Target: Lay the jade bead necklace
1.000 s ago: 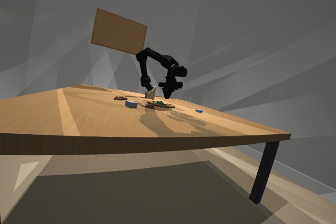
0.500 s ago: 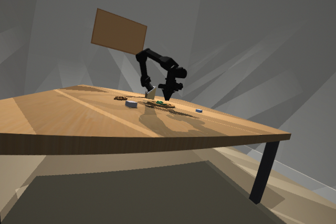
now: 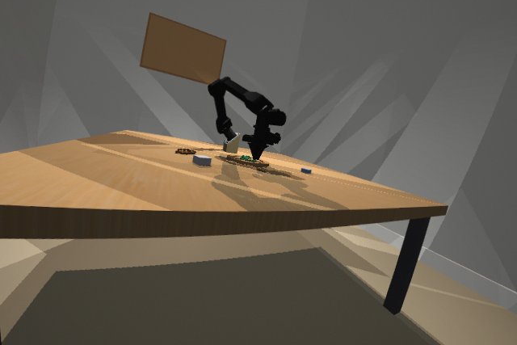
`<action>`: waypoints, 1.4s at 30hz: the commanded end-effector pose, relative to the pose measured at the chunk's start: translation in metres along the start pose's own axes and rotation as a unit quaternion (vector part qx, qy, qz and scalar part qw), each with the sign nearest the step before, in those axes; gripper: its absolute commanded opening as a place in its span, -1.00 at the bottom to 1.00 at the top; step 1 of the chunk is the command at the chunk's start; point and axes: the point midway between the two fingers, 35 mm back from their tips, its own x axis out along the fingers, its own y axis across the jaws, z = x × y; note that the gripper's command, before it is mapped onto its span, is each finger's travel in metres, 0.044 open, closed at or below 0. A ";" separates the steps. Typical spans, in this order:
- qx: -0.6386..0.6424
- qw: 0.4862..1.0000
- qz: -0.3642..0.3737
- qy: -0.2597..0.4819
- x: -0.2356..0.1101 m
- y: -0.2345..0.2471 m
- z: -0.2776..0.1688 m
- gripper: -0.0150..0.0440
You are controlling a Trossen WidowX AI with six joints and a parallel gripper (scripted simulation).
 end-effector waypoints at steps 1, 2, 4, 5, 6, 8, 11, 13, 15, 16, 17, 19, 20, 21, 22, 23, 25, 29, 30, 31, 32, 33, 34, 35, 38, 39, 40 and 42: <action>-0.007 1.000 -0.002 0.005 0.009 0.002 -0.002 -0.08; -0.007 1.000 -0.002 0.005 0.009 0.002 -0.002 -0.08; -0.007 1.000 -0.002 0.005 0.009 0.002 -0.002 -0.08; -0.007 1.000 -0.002 0.005 0.009 0.002 -0.002 -0.08; -0.007 1.000 -0.002 0.005 0.009 0.002 -0.002 -0.08; -0.002 1.000 0.000 0.002 0.006 0.001 -0.001 -0.17; -0.002 1.000 0.000 0.002 0.006 0.001 -0.001 -0.44; -0.002 1.000 0.000 0.002 0.006 0.001 -0.001 -0.49; -0.002 1.000 0.000 0.002 0.006 0.001 -0.001 -0.49; -0.002 1.000 0.000 0.002 0.006 0.001 -0.001 -0.49; -0.002 1.000 0.000 0.002 0.006 0.001 -0.001 -0.49; -0.002 1.000 0.000 0.002 0.006 0.001 -0.001 -0.49; -0.002 1.000 0.000 0.002 0.006 0.001 -0.001 -0.49; -0.002 1.000 0.000 0.002 0.006 0.001 -0.001 -0.49; -0.002 1.000 0.000 0.002 0.006 0.001 -0.001 -0.49; -0.002 1.000 0.000 0.002 0.006 0.001 -0.001 -0.49; -0.002 1.000 0.000 0.002 0.006 0.001 -0.001 -0.49; -0.002 1.000 0.000 0.002 0.006 0.001 -0.001 -0.49; -0.002 1.000 0.000 0.002 0.006 0.001 -0.001 -0.49; -0.002 1.000 0.000 0.002 0.006 0.001 -0.001 -0.49; -0.002 1.000 0.000 0.002 0.006 0.001 -0.001 -0.49; -0.002 1.000 0.000 0.002 0.006 0.001 -0.001 -0.49; -0.002 1.000 0.000 0.002 0.006 0.001 -0.001 -0.49; -0.002 1.000 0.000 0.002 0.006 0.001 -0.001 -0.49; -0.002 1.000 0.000 0.002 0.006 0.001 -0.001 -0.49; -0.002 1.000 0.000 0.002 0.006 0.001 -0.001 -0.49; -0.002 1.000 0.000 0.002 0.006 0.001 -0.001 -0.49; -0.002 1.000 0.000 0.002 0.006 0.001 -0.001 -0.49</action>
